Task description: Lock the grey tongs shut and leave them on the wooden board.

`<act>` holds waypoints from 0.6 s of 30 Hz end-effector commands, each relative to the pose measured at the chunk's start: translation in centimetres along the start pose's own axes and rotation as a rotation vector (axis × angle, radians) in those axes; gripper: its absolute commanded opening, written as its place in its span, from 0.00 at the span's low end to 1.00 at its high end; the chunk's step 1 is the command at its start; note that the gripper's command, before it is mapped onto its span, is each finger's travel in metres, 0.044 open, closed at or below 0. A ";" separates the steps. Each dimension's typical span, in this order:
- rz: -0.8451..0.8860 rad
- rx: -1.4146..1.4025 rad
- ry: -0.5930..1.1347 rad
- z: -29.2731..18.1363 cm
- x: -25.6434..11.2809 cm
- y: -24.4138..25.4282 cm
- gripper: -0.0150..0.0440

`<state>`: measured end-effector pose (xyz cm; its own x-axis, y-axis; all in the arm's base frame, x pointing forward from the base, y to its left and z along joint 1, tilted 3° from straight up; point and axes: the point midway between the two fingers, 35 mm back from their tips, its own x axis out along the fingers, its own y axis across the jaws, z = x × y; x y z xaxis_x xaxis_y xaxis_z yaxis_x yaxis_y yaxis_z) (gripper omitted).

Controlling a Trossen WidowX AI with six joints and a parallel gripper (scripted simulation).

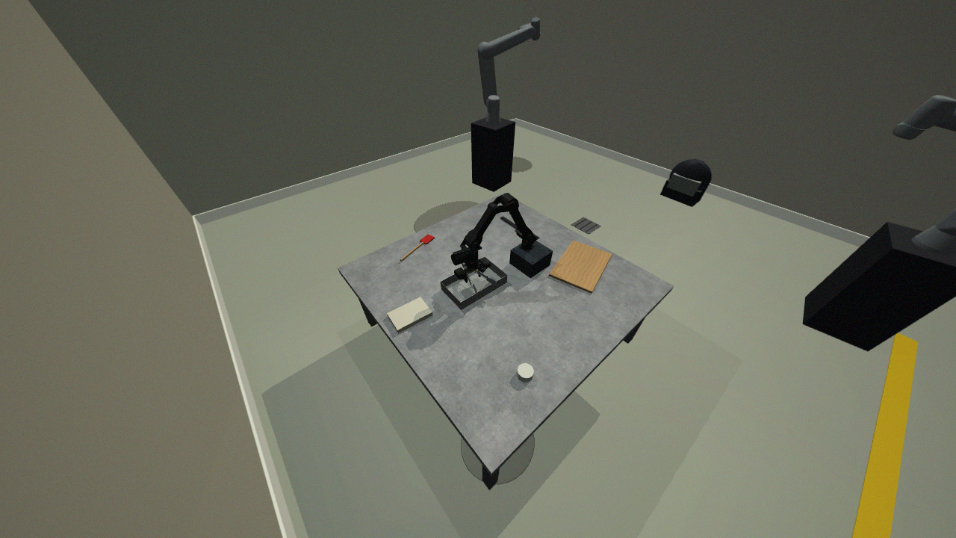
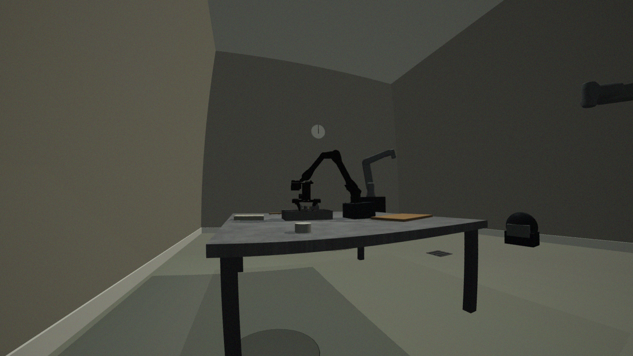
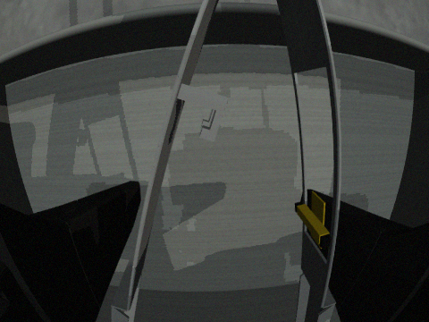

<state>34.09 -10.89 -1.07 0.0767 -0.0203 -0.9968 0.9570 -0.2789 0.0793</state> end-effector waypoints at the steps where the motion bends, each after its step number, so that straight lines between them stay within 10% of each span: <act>1: 0.001 0.000 0.000 0.0 -0.1 0.0 0.80; 18: 0.001 0.000 0.000 0.0 -0.1 0.0 0.61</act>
<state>34.11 -10.90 -1.04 0.0770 -0.0203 -0.9968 0.9570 -0.2791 0.0796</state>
